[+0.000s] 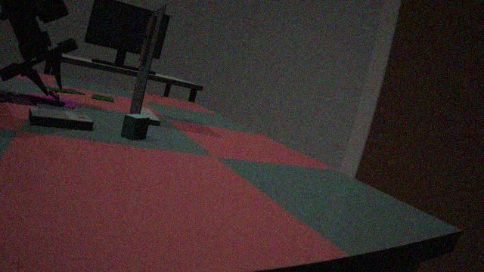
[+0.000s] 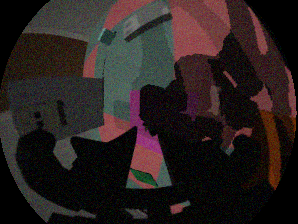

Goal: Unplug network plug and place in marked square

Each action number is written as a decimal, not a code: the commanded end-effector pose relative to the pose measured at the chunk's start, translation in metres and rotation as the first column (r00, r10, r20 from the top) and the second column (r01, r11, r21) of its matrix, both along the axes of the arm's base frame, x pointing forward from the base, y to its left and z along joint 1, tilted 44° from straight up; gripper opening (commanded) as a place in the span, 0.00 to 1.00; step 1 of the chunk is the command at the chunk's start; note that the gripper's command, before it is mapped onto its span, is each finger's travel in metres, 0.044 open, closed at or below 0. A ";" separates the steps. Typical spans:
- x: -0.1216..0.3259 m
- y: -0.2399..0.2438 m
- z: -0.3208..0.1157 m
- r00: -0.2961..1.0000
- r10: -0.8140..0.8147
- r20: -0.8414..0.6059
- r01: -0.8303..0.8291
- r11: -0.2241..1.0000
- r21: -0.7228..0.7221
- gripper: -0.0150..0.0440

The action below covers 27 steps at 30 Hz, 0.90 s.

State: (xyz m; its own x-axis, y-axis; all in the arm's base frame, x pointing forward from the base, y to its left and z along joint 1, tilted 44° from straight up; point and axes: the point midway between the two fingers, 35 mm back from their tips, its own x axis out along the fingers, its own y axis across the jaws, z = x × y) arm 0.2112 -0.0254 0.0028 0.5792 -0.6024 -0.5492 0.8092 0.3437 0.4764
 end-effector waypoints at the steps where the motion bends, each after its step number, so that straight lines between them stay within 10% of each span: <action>1: 0.001 0.003 0.003 1.000 -0.004 0.012 0.003 1.000 0.006 0.52; 27: -0.010 0.014 0.011 1.000 -0.002 0.006 0.002 1.000 0.006 0.52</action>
